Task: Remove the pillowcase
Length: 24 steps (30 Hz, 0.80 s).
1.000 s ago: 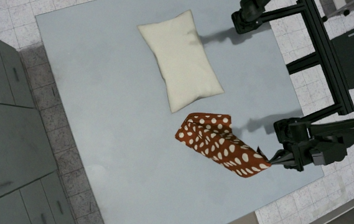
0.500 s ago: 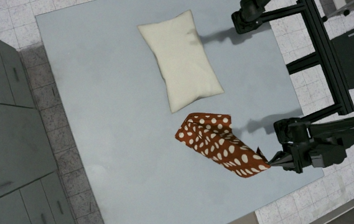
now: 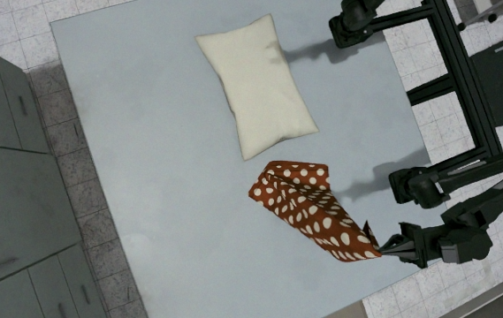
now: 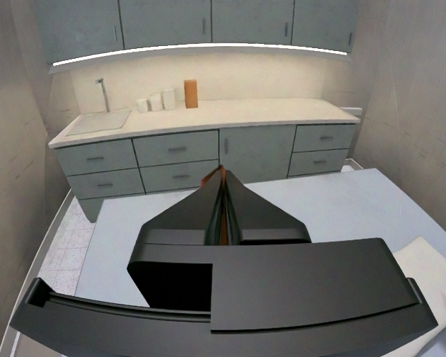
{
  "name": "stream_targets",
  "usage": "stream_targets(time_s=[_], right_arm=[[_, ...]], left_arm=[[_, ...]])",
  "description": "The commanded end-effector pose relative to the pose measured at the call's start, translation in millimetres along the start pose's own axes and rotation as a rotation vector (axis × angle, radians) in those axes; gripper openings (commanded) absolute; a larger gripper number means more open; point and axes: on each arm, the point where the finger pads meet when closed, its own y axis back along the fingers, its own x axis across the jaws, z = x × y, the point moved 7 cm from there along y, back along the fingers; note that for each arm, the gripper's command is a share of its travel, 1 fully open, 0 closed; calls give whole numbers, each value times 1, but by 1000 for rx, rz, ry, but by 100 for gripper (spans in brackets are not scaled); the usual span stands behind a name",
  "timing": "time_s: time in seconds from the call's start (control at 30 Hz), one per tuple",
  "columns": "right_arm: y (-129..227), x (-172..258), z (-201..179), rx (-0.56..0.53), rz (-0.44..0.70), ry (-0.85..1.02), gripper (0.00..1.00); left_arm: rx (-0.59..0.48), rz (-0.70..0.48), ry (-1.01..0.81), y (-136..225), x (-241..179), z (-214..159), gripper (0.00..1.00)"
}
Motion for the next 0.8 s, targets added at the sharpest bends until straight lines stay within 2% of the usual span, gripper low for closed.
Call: stream_targets(time_s=[0.0, 0.57, 0.77], right_arm=[[-2, -1, 16, -39, 1, 9, 60], [-2, -1, 16, -39, 1, 9, 60], [-2, -1, 16, -39, 1, 9, 60]], left_arm=[[-106, 5, -25, -9, 19, 53, 2], [-85, -86, -53, -3, 79, 49, 2], [-83, -113, -62, 1, 87, 50, 2]])
